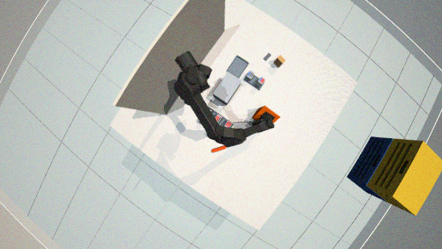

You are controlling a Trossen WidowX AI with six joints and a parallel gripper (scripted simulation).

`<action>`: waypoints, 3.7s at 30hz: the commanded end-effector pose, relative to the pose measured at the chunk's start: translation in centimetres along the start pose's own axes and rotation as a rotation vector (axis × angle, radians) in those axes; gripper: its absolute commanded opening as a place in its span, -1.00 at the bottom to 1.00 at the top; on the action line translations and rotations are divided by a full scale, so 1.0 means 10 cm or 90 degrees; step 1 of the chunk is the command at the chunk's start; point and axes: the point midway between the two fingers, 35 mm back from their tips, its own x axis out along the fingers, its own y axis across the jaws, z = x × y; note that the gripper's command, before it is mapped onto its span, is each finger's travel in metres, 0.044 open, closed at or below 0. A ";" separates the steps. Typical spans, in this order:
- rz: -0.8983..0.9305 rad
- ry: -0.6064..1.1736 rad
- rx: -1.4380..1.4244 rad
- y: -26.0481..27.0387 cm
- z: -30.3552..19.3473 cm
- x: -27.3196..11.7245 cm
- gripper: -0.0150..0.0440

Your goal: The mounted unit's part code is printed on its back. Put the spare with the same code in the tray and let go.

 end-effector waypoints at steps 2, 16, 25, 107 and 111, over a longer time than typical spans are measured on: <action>-0.045 0.071 0.070 -0.87 -0.27 0.02 1.00; -0.052 0.094 0.090 -1.10 -0.38 0.03 1.00; -0.052 0.094 0.090 -1.10 -0.38 0.03 1.00; 0.079 0.109 -0.809 0.81 -0.88 1.70 0.53; 0.080 0.108 -0.809 0.81 -0.90 1.76 0.53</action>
